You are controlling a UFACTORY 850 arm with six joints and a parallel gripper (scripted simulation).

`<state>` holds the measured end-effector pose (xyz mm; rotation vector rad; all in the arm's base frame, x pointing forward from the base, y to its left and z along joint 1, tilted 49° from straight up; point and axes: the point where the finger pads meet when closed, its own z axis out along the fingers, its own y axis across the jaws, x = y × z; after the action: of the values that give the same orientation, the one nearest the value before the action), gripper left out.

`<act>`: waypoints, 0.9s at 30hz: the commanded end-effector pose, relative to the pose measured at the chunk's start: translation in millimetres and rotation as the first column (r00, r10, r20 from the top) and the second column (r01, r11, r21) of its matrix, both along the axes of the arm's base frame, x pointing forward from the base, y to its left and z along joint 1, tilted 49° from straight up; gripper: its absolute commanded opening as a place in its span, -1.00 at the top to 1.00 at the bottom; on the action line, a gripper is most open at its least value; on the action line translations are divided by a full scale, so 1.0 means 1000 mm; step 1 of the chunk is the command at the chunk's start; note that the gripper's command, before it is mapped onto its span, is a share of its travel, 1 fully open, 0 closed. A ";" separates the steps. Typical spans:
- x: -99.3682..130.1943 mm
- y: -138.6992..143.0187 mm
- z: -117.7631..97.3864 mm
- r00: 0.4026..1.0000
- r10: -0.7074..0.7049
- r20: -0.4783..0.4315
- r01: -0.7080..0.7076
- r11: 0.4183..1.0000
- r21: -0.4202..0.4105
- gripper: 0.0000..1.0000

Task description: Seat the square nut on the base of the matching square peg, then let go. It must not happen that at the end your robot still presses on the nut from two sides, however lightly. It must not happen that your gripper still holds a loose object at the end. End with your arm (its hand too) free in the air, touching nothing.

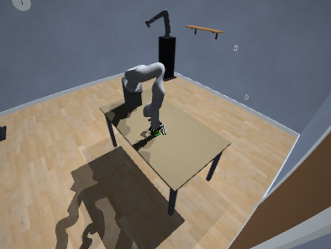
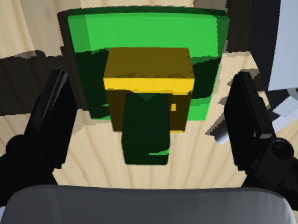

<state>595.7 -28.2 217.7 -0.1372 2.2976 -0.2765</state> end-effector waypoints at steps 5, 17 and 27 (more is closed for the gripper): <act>-0.027 0.003 0.036 1.000 -0.012 0.001 0.012 1.000 -0.019 -1.00; -0.112 0.022 0.104 1.000 -0.003 0.002 0.003 1.000 -0.006 -1.00; -0.118 0.024 0.107 1.000 -0.001 0.002 0.001 1.000 -0.002 -1.00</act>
<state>479.9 -4.6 322.6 -0.1401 2.2901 -0.2683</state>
